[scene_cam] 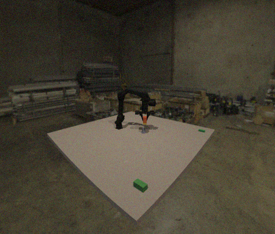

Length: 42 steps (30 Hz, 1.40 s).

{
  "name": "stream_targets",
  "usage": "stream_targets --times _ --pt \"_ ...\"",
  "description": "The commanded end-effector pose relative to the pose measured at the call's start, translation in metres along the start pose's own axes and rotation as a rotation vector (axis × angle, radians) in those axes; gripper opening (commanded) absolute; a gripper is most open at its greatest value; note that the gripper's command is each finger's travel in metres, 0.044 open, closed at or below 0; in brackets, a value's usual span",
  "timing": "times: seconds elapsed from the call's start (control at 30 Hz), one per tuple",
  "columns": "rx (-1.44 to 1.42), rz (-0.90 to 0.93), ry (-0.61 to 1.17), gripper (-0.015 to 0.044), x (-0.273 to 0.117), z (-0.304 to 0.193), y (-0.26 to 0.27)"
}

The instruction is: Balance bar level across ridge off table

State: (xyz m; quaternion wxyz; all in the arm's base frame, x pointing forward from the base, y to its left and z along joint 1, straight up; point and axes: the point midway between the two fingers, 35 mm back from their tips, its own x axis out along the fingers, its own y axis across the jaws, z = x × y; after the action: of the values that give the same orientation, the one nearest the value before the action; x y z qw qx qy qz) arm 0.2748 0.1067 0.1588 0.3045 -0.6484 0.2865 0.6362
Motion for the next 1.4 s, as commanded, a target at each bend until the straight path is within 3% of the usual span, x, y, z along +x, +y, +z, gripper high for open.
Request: stream_targets --times 0.0,1.0,1.37 --pt "-0.088 0.001 0.005 0.0 -0.001 0.008 0.007" --pt "-0.092 0.002 0.005 0.0 0.043 0.008 0.011" --pt "-0.092 0.002 0.005 0.0 0.042 0.007 0.011"
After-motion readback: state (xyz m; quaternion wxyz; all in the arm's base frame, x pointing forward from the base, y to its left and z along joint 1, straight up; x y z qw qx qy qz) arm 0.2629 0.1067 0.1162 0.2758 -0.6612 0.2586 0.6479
